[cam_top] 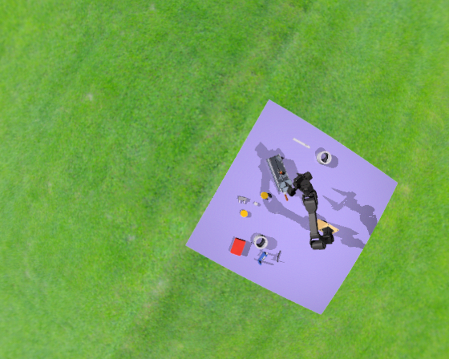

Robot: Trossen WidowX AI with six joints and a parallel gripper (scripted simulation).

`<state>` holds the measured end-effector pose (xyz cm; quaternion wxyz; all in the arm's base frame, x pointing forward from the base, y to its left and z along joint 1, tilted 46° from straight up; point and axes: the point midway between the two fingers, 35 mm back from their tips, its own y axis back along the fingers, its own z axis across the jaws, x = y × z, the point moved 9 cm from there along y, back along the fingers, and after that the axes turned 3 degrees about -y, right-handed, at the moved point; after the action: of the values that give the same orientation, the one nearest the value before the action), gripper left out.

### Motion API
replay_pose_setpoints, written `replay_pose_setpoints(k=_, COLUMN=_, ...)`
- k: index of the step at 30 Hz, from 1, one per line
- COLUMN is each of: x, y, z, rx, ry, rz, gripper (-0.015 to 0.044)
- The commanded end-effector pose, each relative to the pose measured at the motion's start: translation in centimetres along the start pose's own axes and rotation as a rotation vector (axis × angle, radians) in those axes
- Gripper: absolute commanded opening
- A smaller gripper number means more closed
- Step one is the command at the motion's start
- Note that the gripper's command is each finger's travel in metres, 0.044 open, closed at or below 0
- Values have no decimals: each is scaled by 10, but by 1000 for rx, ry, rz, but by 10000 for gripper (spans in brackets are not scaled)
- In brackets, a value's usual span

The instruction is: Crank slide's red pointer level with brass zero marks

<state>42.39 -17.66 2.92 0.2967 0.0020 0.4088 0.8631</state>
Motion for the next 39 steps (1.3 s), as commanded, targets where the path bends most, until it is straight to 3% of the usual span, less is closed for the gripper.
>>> replay_pose_setpoints(k=1, x=1, y=-8, z=-6, rx=-22, ry=18, rz=10, gripper=440)
replay_pose_setpoints(k=8, x=30, y=-48, z=-8, rx=-29, ry=25, rz=10, gripper=440)
replay_pose_setpoints(k=27, x=30, y=-49, z=-8, rx=-30, ry=25, rz=10, gripper=440)
replay_pose_setpoints(k=39, x=-2, y=-6, z=-7, rx=-25, ry=28, rz=9, gripper=440)
